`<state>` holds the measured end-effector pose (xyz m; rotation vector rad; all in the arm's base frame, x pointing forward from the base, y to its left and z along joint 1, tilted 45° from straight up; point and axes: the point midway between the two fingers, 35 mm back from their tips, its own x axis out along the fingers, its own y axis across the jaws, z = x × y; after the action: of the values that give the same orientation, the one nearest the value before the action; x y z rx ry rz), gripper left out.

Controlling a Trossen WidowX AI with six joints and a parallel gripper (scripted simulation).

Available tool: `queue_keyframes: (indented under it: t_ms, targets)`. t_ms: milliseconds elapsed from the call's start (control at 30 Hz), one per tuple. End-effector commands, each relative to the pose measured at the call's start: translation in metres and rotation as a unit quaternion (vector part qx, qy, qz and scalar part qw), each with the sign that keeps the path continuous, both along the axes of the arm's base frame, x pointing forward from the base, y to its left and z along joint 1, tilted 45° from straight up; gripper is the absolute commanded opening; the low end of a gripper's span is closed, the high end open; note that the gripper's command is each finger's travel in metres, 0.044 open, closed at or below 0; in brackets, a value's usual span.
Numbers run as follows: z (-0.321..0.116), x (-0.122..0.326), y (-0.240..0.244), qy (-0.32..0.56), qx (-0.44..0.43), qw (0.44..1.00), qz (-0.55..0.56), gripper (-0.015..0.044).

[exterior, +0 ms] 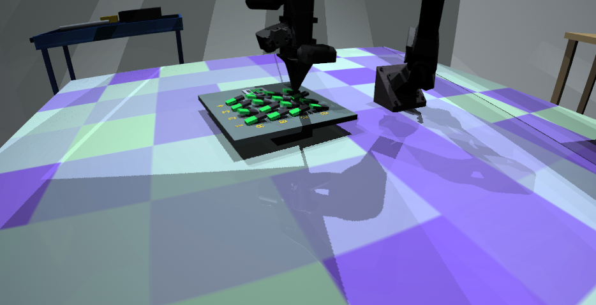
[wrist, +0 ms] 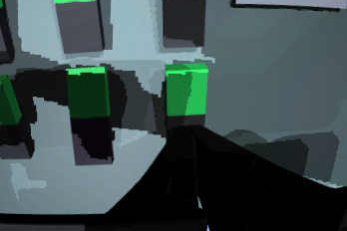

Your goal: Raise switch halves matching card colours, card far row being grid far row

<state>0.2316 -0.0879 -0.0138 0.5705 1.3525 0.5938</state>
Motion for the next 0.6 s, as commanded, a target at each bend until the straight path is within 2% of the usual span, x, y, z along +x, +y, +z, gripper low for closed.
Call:
queue_keyframes:
  t_ms: [0,200,367,567]
  targets:
    - [0.001,0.000,-0.002,0.000,0.000,1.000,0.000,0.0000]
    - [0.045,-0.005,-0.043,0.011,0.001,1.000,0.006,0.0000]
    - [0.048,-0.003,-0.044,0.011,0.000,1.000,0.006,0.0000]
    - [0.093,0.058,-0.015,0.009,0.002,1.000,0.006,0.0000]
